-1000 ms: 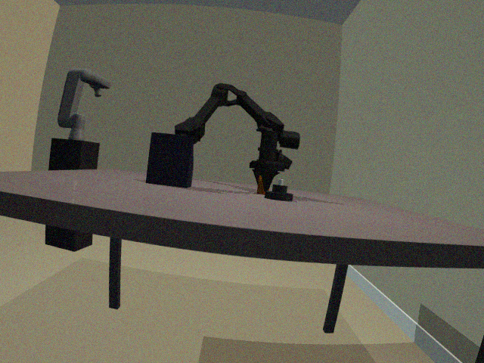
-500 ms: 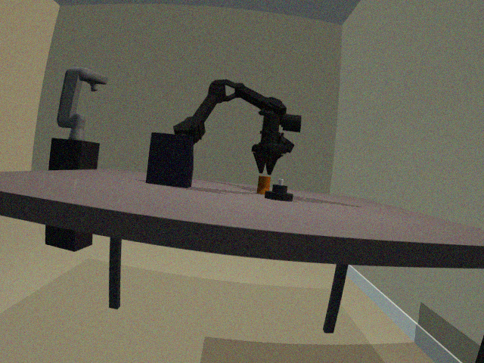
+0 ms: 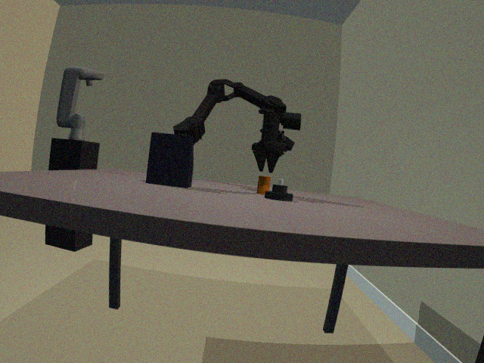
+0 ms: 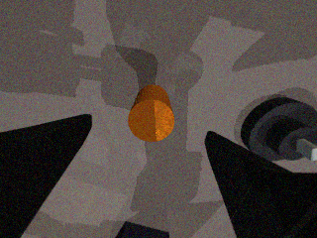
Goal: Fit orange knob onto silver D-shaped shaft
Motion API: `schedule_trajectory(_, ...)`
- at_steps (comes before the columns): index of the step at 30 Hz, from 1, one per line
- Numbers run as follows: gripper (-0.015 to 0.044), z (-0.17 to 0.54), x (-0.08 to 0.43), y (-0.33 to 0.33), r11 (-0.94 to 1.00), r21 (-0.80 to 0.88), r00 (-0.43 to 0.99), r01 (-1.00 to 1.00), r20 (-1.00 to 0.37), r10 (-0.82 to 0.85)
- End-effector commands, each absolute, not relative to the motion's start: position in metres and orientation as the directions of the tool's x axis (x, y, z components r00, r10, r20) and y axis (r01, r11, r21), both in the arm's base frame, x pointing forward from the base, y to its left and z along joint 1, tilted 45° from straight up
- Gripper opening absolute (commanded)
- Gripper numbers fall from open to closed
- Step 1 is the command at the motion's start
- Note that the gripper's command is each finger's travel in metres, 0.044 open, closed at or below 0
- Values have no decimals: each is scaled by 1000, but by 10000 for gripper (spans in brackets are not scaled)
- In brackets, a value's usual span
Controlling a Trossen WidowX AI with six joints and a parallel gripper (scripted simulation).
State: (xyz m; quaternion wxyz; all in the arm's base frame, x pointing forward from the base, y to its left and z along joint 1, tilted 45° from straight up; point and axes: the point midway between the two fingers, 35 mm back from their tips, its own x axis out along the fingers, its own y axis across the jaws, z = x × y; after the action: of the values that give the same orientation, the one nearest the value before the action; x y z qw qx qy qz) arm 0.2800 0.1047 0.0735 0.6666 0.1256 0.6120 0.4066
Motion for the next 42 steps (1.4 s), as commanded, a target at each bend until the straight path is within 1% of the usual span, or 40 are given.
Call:
schedule_trajectory(1, 440, 68, 279, 108, 639, 669, -82, -379, -713, 697)
schedule_trajectory(40, 440, 26, 272, 150, 637, 672, -82, -379, -710, 700)
schedule_trajectory(42, 388, 26, 272, 150, 637, 672, -82, -379, -710, 700)
